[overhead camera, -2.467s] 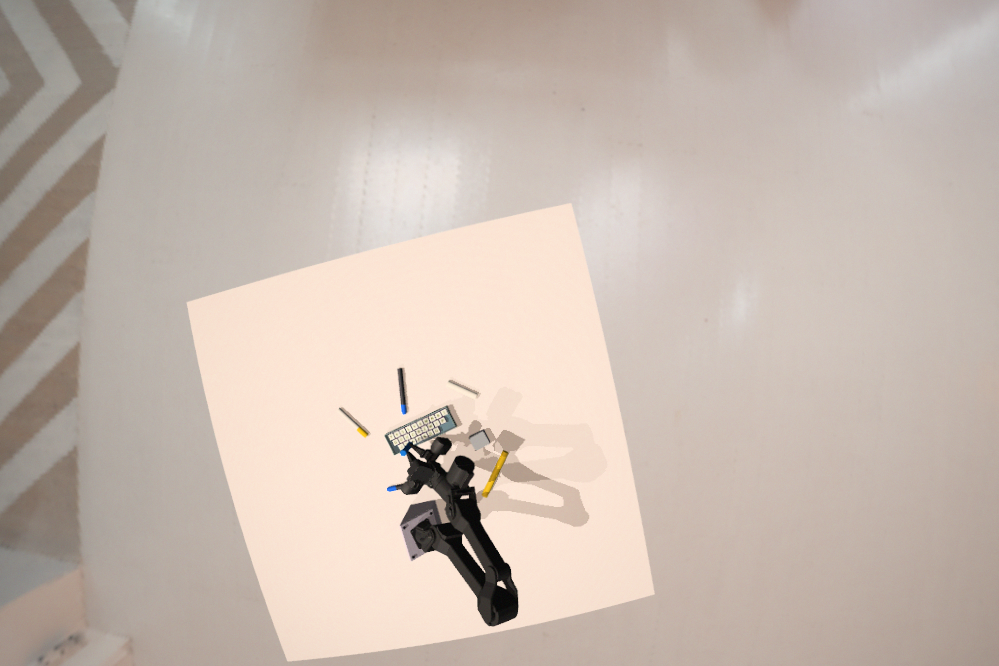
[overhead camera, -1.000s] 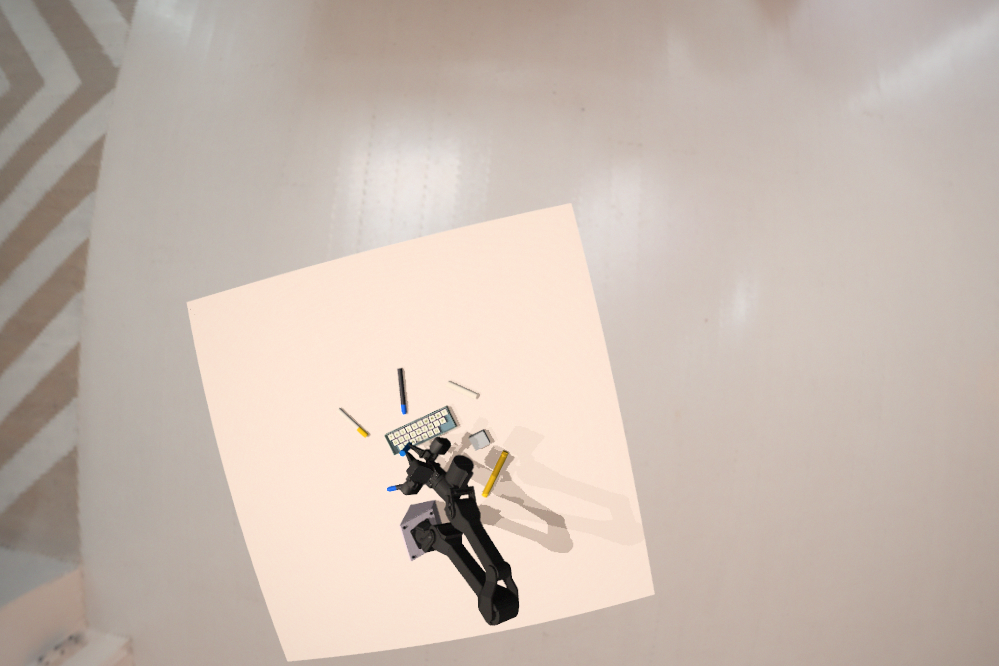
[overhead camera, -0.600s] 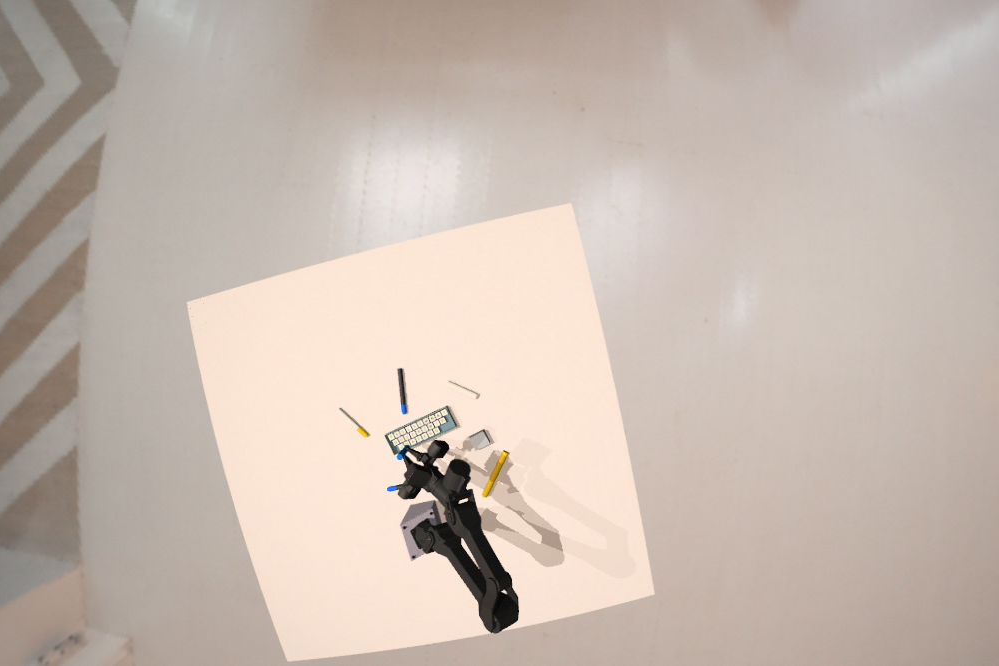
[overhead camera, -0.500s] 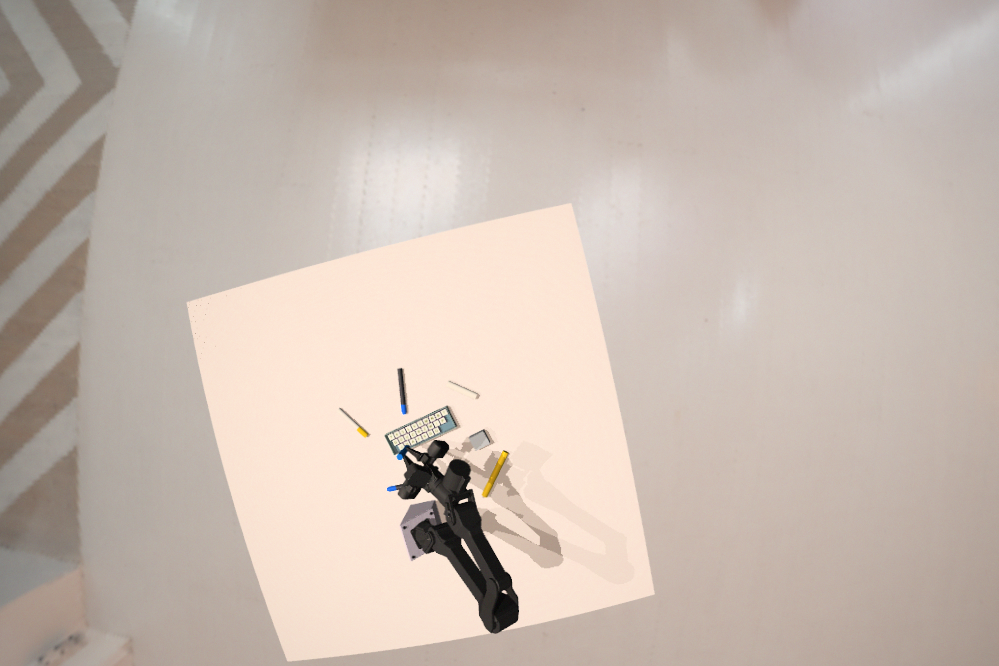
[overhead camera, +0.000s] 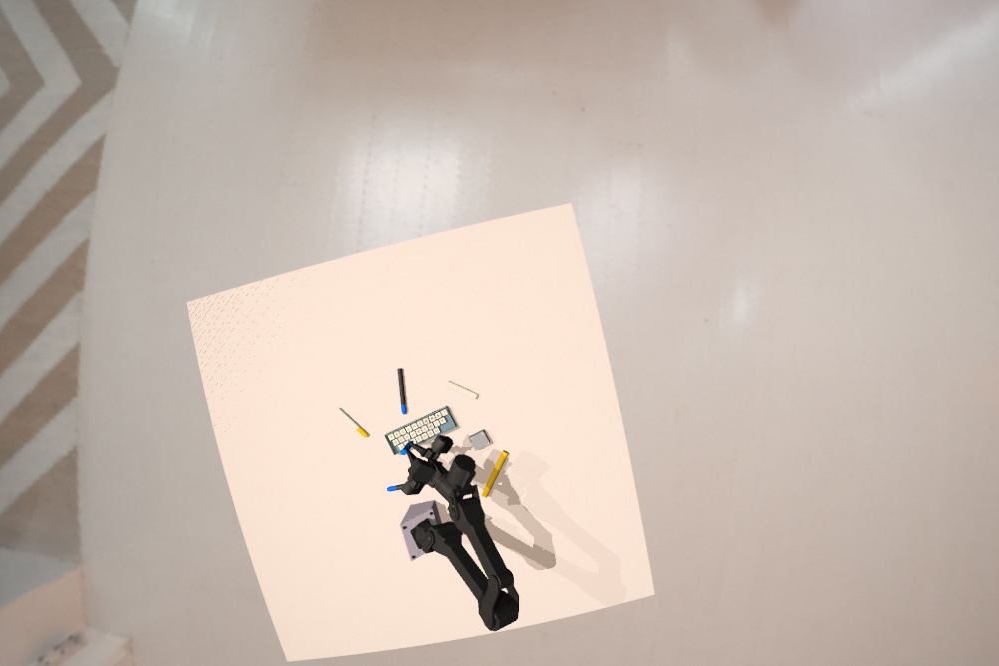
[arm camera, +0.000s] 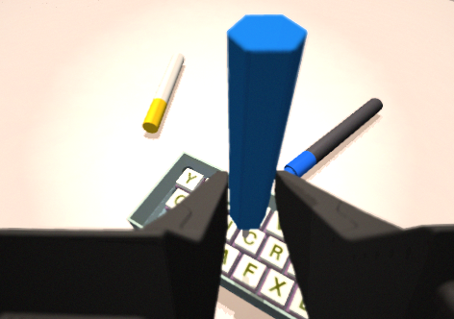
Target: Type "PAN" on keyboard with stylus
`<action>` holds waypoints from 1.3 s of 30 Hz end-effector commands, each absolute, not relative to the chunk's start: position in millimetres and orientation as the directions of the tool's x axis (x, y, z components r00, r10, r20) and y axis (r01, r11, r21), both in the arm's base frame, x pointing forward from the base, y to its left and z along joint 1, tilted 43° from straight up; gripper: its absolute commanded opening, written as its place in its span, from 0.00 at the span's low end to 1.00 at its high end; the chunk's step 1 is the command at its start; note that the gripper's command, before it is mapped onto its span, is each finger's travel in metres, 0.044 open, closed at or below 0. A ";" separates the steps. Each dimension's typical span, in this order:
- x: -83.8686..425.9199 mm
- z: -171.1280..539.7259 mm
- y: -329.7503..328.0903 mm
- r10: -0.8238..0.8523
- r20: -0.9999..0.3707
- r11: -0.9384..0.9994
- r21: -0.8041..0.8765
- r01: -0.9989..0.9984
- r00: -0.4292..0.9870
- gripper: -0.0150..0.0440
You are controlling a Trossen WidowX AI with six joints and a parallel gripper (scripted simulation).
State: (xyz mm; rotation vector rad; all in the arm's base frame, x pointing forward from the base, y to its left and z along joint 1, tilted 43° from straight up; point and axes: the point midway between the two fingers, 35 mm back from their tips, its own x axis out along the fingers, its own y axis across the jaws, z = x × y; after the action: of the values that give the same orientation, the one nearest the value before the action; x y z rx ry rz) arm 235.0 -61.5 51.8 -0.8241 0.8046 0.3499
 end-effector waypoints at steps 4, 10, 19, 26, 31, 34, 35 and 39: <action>251.6 70.7 -80.6 -0.021 -0.750 0.643 -0.517 -0.566 0.661 0.25; 263.9 85.4 -99.1 -0.024 -0.748 0.643 -0.519 -0.563 0.663 0.25; 272.3 95.7 -114.0 -0.026 -0.746 0.643 -0.522 -0.560 0.666 0.25; 270.1 83.5 -125.0 -0.026 -0.746 0.643 -0.523 -0.560 0.666 0.25; 269.7 81.7 -126.6 -0.026 -0.746 0.643 -0.523 -0.560 0.666 0.25; 269.8 81.5 -126.8 -0.026 -0.746 0.643 -0.523 -0.560 0.666 0.30; 270.0 80.8 -127.4 -0.026 -0.746 0.643 -0.523 -0.560 0.666 0.34; 269.9 79.3 -128.8 -0.026 -0.746 0.643 -0.522 -0.560 0.665 0.39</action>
State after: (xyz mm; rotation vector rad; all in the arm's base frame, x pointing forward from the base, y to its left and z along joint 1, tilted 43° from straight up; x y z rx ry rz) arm 270.3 -128.3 83.4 -0.8320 0.7963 0.3349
